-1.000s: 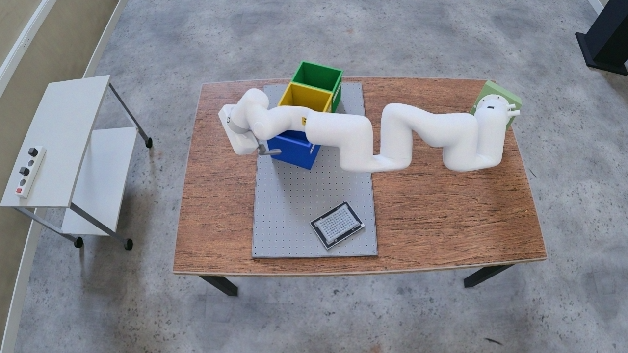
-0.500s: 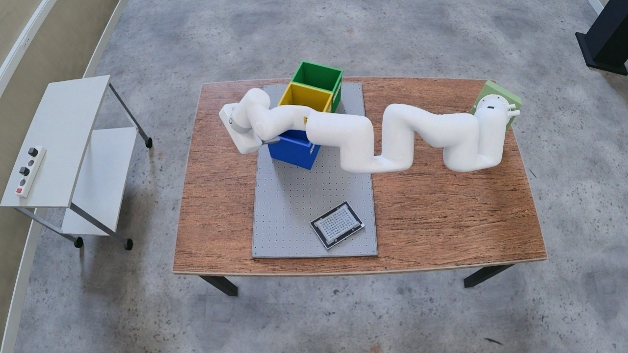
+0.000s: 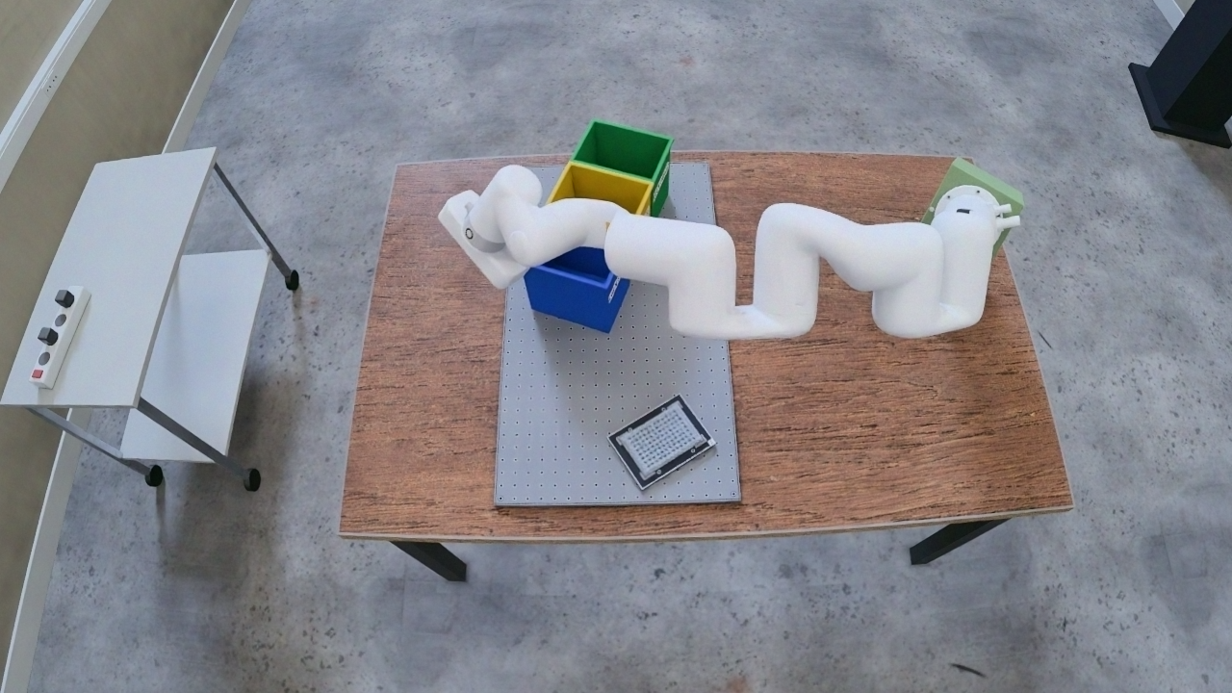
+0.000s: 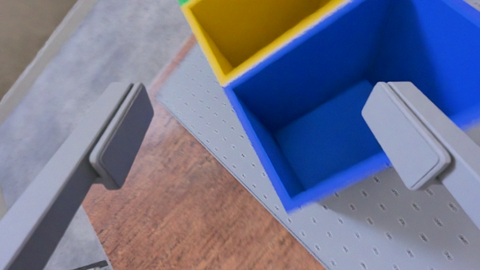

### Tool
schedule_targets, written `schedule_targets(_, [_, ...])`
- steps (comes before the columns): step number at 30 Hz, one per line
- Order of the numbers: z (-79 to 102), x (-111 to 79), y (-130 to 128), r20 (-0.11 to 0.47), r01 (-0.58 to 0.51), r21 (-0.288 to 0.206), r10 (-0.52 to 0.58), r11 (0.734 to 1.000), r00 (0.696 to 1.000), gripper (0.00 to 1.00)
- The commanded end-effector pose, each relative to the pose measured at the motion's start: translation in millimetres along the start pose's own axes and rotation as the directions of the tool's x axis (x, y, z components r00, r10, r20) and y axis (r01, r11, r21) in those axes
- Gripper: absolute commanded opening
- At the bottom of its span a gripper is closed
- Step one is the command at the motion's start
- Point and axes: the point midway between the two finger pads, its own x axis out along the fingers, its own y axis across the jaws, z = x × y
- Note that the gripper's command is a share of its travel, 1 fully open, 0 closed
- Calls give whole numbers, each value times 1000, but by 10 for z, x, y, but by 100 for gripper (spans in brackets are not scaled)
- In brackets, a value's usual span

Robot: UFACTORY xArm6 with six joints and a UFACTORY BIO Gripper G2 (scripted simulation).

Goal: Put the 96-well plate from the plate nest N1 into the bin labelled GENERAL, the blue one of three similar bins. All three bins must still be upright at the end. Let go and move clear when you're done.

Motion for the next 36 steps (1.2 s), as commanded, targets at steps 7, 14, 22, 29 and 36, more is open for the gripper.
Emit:
schedule_targets(7, [192, 232, 248, 44, -207, -20, 208, 978, 977, 37])
schedule_targets(14, [313, 366, 376, 73, -337, -51, 340, 940, 938, 37])
schedule_targets(22, [485, 525, 522, 96, -510, -111, 520, 853, 848, 37])
schedule_targets(29, [639, 639, 603, 96, -632, -167, 651, 757, 753, 37])
schedule_targets(36, [771, 719, 609, 68, -762, -241, 794, 601, 604, 37])
